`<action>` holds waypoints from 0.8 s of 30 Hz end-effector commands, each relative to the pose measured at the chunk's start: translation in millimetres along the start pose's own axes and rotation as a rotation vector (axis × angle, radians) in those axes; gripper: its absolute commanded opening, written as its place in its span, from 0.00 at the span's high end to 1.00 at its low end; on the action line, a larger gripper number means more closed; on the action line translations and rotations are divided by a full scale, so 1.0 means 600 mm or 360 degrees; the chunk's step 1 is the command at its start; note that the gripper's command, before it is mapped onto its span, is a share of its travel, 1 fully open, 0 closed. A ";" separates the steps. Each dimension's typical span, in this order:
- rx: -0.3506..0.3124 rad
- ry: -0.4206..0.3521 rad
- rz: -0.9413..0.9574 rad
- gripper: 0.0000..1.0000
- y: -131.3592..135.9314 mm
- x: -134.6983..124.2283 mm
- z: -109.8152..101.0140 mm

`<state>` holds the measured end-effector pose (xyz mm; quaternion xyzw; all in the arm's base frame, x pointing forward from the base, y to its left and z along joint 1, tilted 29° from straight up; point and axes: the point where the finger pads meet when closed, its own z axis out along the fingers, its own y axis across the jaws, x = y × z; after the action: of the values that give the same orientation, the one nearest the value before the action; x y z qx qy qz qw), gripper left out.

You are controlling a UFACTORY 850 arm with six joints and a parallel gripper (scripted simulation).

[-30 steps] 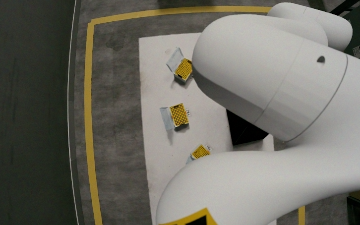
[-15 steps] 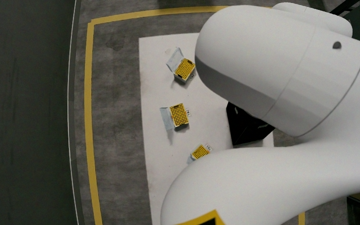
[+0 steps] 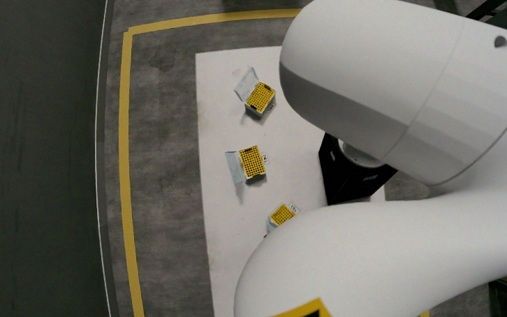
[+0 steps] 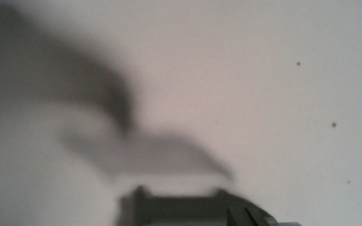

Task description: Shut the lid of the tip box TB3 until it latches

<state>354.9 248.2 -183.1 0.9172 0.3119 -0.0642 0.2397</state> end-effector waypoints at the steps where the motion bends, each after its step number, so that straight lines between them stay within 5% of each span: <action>1: 0.0000 0.0004 0.0001 1.00 0.000 -0.007 -0.003; 24: 0.0000 0.0004 0.0001 1.00 0.000 -0.053 -0.009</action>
<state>332.7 235.1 -172.4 0.9172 0.3118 -0.0642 0.2397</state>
